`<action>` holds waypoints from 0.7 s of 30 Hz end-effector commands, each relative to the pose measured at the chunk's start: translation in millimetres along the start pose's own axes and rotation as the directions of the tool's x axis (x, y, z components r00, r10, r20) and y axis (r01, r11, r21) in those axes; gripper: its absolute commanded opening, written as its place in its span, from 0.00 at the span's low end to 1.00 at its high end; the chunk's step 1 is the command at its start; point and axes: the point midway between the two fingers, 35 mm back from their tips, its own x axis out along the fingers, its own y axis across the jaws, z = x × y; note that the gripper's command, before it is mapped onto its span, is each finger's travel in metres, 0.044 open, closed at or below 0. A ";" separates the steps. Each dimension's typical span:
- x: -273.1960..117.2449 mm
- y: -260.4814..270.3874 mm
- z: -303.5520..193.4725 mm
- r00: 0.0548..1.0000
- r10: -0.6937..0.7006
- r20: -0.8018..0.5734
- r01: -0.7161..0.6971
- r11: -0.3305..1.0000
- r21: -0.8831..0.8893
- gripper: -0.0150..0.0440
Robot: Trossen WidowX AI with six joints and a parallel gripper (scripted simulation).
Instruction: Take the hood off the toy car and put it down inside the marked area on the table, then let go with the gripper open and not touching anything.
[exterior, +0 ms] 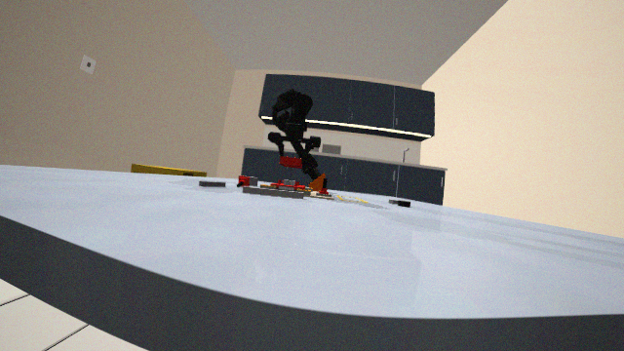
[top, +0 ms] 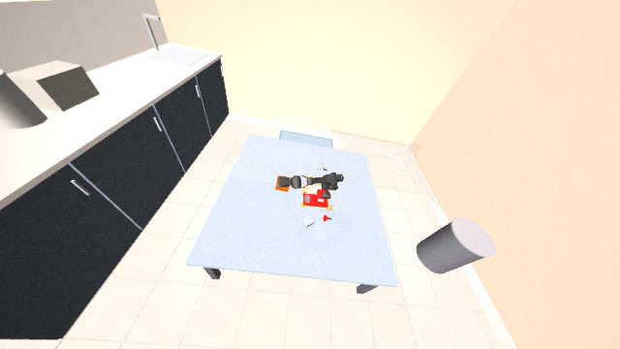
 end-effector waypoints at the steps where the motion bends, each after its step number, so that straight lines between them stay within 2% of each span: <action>1: 0.8 9.7 2.0 1.000 0.004 -0.002 -0.004 1.000 -0.001 0.25; 21: -9.6 153.8 4.8 1.000 0.031 0.000 -0.031 1.000 -0.002 0.25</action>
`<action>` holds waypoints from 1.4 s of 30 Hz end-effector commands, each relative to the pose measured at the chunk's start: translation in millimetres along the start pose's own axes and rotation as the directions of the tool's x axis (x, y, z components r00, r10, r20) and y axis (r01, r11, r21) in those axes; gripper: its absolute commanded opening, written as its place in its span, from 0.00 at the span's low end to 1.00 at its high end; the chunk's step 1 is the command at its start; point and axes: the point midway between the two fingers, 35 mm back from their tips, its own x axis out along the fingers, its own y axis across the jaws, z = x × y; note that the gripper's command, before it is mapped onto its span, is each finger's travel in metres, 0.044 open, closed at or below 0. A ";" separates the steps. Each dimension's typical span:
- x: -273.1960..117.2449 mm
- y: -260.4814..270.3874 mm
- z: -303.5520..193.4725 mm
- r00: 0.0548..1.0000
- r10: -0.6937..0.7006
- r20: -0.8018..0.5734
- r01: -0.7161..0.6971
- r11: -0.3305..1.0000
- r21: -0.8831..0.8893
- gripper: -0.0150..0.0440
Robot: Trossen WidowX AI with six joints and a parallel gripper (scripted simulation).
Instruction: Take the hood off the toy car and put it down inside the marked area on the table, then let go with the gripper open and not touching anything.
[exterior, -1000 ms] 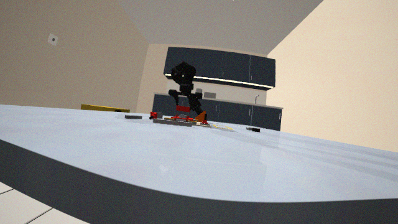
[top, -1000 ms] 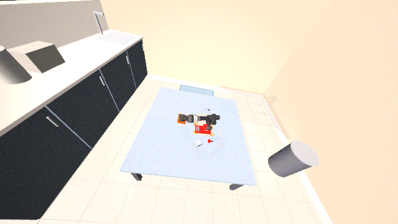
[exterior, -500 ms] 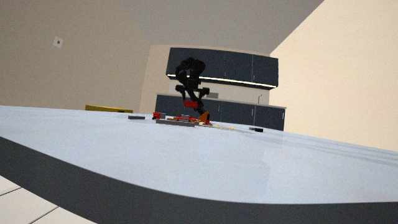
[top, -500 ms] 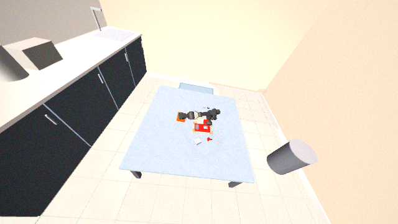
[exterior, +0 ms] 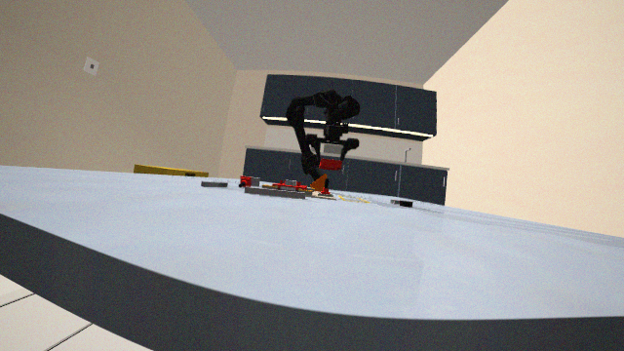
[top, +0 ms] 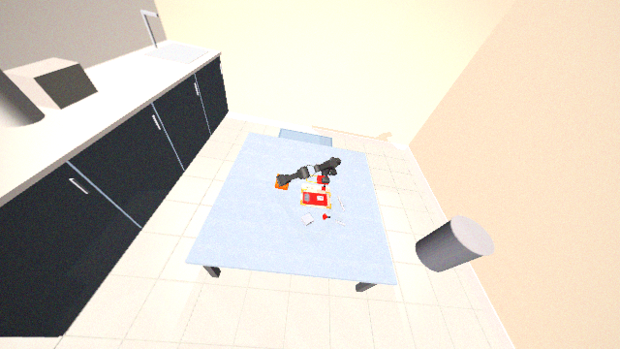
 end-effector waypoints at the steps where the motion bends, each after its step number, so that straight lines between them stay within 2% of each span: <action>1: -1.2 32.9 -4.2 1.000 0.006 0.000 -0.006 1.000 0.007 0.25; 11: 2.0 97.3 -23.4 1.000 -0.007 -0.005 0.007 1.000 0.013 0.25; 42: 23.9 99.0 -22.1 1.000 -0.007 -0.005 0.007 1.000 0.013 0.25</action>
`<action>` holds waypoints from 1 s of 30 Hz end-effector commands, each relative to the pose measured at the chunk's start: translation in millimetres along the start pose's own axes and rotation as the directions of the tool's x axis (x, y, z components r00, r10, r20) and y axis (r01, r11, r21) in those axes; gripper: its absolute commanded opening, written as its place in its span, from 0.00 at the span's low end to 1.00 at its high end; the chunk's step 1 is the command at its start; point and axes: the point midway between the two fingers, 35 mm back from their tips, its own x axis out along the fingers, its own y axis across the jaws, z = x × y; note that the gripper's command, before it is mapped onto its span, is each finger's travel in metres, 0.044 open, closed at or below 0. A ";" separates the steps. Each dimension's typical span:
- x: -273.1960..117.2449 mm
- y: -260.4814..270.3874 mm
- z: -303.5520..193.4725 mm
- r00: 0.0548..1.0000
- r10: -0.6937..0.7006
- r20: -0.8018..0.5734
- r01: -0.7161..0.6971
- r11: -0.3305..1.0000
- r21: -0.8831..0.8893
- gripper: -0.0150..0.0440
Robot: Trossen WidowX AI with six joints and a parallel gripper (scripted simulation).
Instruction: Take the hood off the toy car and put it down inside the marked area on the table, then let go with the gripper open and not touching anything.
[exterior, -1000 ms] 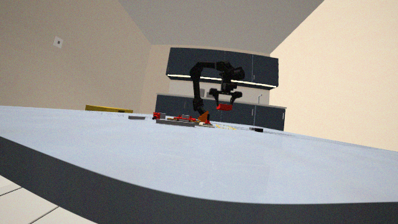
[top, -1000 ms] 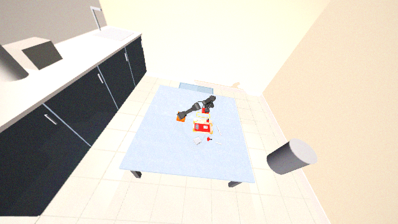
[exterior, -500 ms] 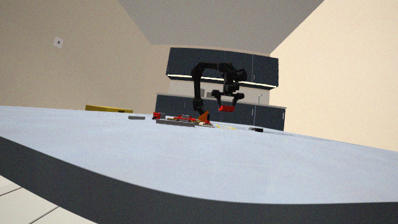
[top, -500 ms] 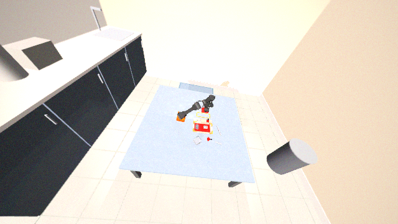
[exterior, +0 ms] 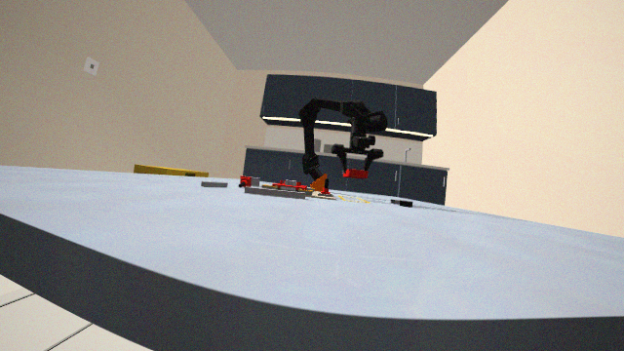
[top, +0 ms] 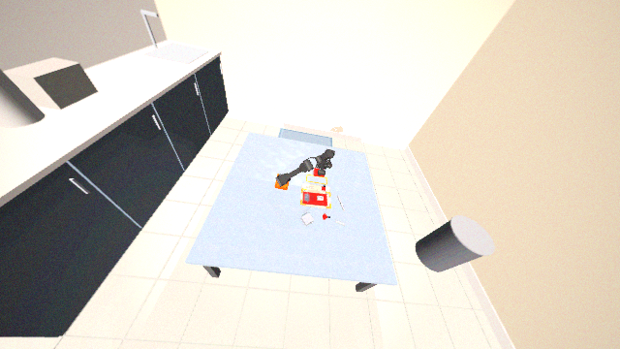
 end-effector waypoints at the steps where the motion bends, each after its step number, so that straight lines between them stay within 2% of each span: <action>1: 4.2 -0.1 0.7 1.000 -0.003 0.005 0.003 1.000 -0.005 0.25; 30: 30.2 -0.5 1.1 1.000 -0.004 0.005 0.004 1.000 -0.005 0.25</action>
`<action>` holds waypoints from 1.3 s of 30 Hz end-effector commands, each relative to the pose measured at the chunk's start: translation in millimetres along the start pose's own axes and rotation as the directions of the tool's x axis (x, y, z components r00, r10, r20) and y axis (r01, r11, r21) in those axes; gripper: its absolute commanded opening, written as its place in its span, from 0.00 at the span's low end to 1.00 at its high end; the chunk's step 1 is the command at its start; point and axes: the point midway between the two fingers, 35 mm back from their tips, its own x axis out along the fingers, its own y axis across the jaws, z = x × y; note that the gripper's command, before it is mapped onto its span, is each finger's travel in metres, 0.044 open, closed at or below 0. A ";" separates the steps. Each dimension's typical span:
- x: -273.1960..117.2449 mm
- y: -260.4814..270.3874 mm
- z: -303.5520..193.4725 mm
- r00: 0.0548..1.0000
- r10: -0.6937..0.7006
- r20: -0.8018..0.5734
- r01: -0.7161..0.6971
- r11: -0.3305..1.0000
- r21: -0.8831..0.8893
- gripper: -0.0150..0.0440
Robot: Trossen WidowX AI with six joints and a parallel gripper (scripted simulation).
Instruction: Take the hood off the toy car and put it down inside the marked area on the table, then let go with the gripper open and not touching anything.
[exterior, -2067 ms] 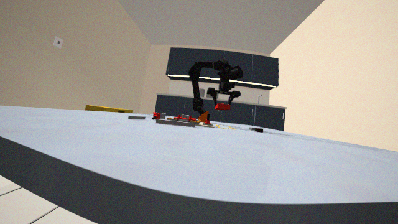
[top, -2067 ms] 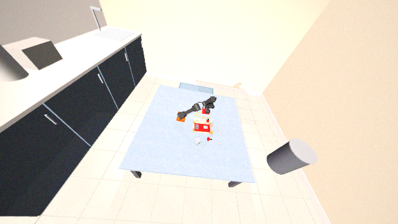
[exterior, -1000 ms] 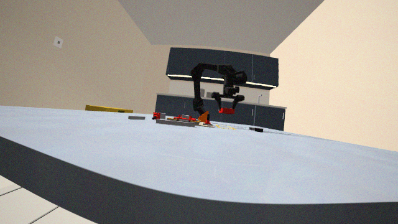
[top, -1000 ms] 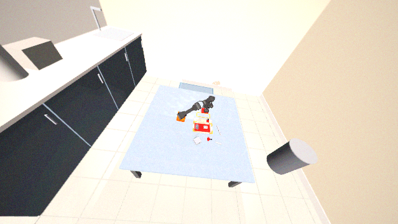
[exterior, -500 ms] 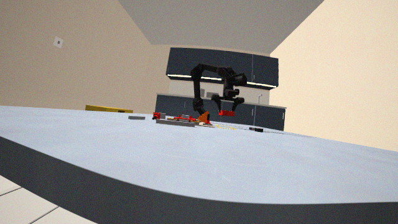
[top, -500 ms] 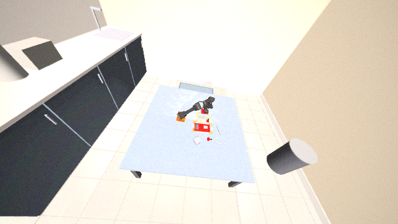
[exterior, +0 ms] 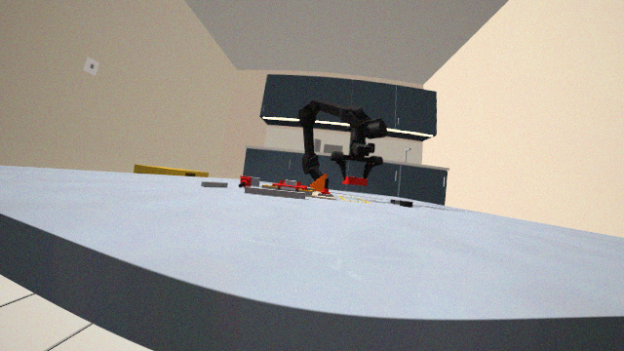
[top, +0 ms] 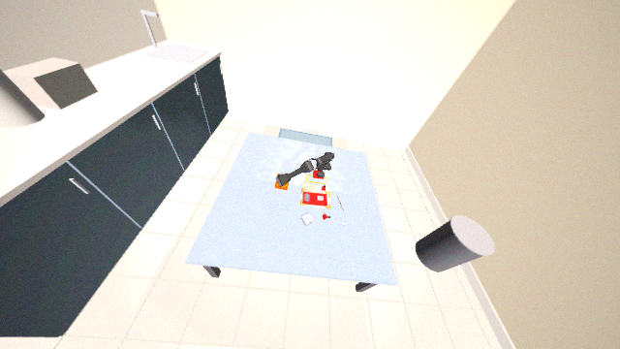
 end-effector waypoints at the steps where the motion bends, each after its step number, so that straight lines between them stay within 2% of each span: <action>1: 4.2 -0.4 0.3 1.000 -0.004 0.004 0.004 1.000 -0.005 0.25; 39: 33.4 -2.2 -1.7 1.000 -0.006 0.004 0.006 1.000 -0.004 0.25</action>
